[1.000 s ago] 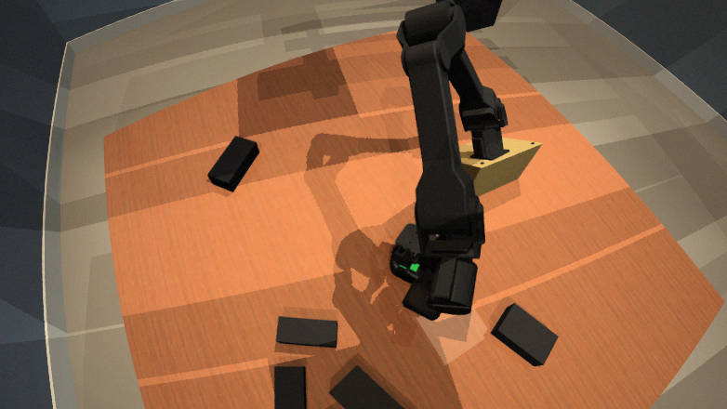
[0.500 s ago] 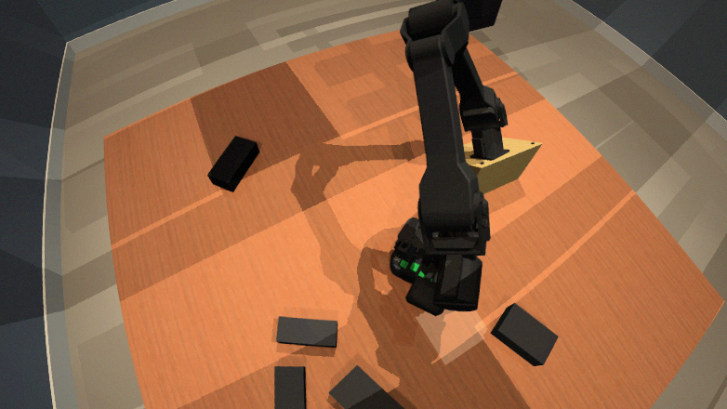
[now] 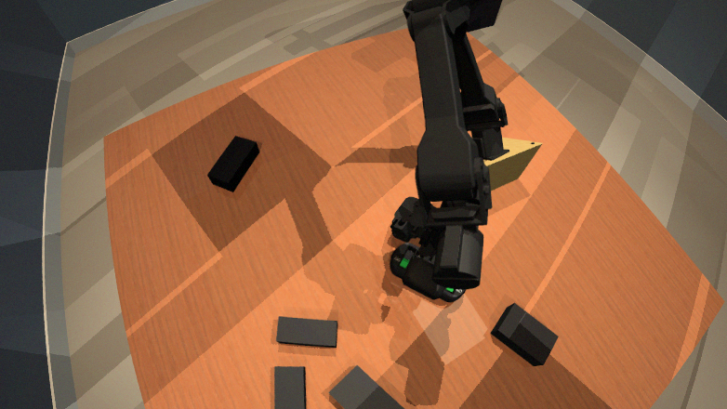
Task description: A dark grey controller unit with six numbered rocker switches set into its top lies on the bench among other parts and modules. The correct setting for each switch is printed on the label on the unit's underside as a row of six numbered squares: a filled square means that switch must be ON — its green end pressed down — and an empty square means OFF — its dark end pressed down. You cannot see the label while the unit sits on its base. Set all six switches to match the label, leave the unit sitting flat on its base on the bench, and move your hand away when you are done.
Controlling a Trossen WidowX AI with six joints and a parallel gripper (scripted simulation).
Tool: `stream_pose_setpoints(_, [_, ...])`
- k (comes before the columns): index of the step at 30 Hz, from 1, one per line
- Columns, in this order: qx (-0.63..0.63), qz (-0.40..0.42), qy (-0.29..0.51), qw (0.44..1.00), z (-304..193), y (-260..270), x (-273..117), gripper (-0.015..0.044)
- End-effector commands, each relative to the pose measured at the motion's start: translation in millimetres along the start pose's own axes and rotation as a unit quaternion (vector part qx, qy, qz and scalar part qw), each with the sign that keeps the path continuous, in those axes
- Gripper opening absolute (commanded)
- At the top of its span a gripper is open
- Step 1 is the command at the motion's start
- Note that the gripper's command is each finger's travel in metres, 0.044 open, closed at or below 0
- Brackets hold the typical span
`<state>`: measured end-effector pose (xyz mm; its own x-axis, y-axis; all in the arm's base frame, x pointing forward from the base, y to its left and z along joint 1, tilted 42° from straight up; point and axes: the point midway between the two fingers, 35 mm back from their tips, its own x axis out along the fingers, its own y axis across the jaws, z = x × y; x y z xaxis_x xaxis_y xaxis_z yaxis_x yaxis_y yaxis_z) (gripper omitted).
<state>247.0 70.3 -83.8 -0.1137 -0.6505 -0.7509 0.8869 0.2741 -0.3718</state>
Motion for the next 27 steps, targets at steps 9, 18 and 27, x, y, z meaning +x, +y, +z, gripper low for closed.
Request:
stream_pose_setpoints(9, [-0.003, 0.000, -0.002, 1.000, 3.4, -4.0, 15.2, 0.0000])
stream_pose_setpoints(18, [-0.003, 0.000, -0.002, 1.000, 4.0, -4.2, 30.0, 0.0000])
stream_pose_setpoints(27, [-0.003, 0.000, -0.003, 1.000, 4.5, -4.3, 41.3, 0.0000])
